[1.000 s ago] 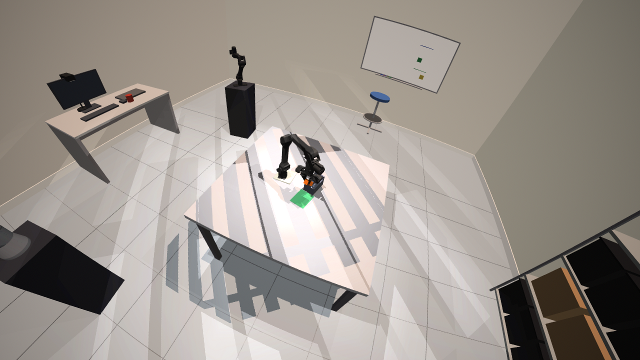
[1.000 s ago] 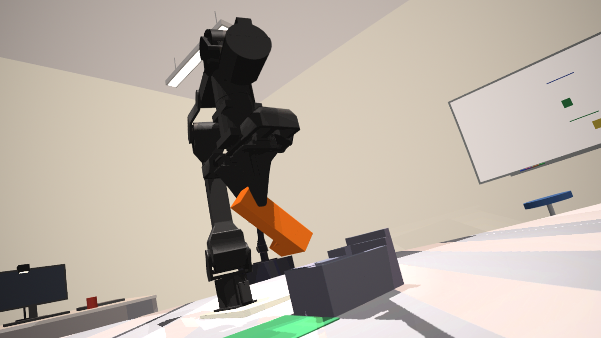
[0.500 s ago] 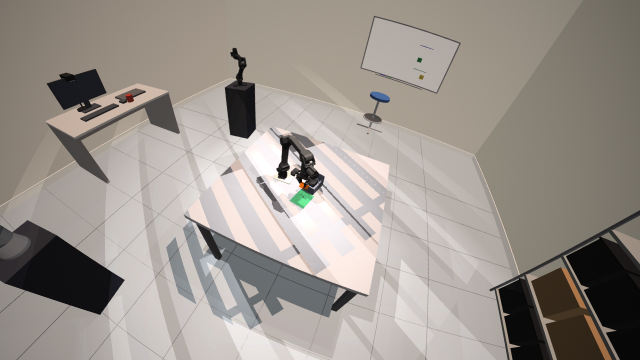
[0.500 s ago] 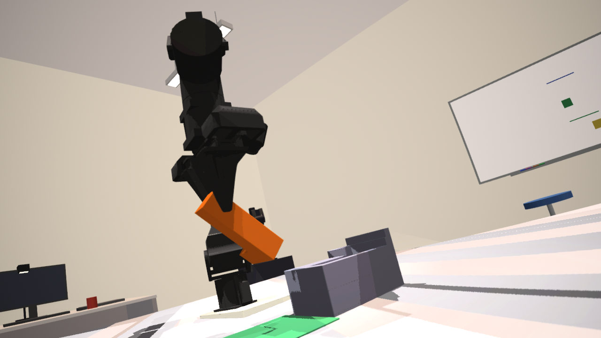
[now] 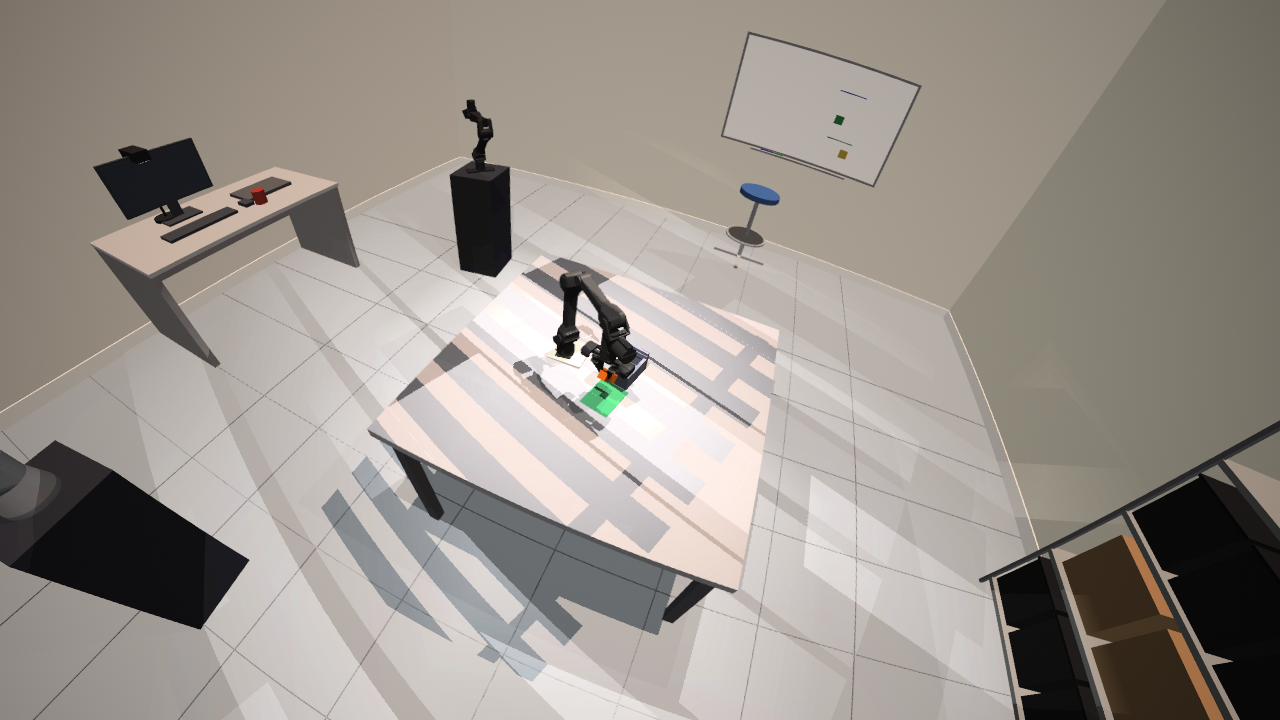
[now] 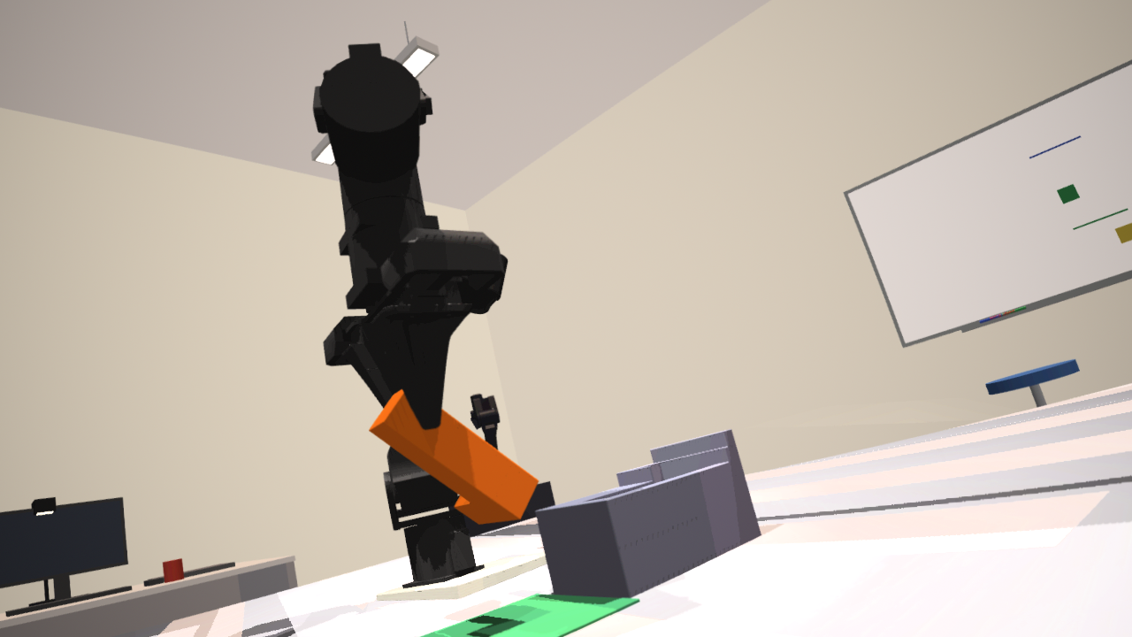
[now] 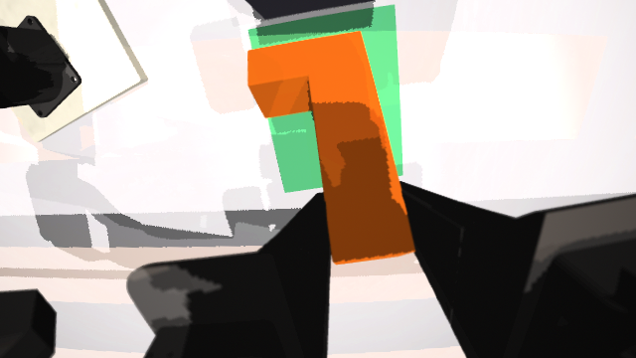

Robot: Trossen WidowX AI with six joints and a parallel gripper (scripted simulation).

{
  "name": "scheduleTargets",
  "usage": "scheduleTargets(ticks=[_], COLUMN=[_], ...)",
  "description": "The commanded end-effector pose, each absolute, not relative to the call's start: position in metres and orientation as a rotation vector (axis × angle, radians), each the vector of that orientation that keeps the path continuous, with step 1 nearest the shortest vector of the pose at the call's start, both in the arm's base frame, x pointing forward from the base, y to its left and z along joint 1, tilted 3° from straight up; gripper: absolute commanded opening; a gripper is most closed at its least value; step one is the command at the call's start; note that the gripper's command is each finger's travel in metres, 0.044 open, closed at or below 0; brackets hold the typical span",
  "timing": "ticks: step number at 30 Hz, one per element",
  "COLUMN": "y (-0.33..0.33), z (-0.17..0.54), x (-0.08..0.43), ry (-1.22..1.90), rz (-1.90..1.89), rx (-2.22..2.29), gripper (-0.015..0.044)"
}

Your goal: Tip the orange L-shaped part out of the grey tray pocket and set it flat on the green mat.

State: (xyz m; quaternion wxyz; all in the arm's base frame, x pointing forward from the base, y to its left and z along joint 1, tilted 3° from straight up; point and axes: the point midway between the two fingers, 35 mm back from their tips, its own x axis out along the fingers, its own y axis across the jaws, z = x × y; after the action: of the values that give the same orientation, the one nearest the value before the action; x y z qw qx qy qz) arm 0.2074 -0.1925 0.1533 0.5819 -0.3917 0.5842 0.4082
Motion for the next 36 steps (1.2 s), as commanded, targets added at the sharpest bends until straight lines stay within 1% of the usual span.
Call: scheduleTargets(ticks=[1, 36], y=[-0.193, -0.192], z=[0.148, 0.093], x=[0.207, 0.206], ry=[1.366, 1.366], rz=[0.954, 0.954], rx=[-0.920, -0.920], gripper=[0.0000, 0.0000])
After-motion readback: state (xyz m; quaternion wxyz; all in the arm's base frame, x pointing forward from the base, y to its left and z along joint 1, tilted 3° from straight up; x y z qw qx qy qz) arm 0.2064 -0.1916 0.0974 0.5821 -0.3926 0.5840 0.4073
